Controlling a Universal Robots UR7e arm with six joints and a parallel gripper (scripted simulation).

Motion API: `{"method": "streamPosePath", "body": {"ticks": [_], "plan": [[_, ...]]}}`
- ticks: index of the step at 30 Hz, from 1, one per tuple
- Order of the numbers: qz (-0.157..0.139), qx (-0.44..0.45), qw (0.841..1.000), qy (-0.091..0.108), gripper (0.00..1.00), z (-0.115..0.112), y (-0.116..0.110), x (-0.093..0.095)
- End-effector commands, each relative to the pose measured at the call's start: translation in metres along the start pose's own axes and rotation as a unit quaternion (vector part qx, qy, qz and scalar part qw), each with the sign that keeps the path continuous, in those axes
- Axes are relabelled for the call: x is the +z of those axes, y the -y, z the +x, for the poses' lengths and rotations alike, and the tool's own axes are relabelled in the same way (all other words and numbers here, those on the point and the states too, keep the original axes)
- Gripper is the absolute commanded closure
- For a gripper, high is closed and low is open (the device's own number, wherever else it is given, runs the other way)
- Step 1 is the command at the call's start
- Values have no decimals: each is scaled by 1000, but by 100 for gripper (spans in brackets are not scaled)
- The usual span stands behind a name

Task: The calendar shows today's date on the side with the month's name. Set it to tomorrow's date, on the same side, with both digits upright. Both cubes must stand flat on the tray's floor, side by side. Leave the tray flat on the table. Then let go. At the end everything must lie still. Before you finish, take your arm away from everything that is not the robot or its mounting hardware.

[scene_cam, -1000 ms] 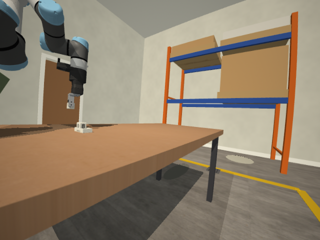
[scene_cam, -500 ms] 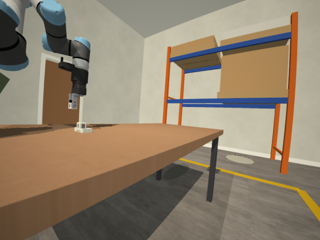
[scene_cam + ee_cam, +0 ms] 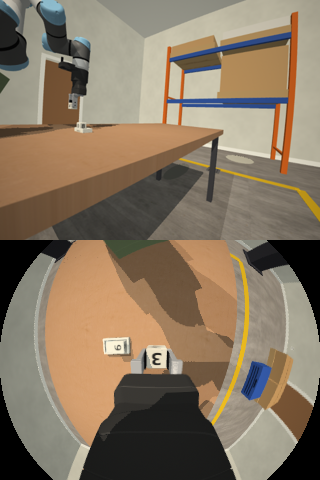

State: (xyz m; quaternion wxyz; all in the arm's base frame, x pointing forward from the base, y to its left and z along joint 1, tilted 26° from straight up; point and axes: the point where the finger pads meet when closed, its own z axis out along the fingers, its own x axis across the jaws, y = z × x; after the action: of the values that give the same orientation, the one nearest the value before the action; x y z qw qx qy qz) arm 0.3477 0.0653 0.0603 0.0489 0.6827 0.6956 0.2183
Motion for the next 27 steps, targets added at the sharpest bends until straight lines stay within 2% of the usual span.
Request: {"method": "streamPosePath", "body": {"ticks": [1,16,27], "plan": [[-2,0,1000,1,43,-1,-2,-1],[1,0,1000,-1,43,0,1,11],[1,0,1000,-1,43,0,2,34]]}}
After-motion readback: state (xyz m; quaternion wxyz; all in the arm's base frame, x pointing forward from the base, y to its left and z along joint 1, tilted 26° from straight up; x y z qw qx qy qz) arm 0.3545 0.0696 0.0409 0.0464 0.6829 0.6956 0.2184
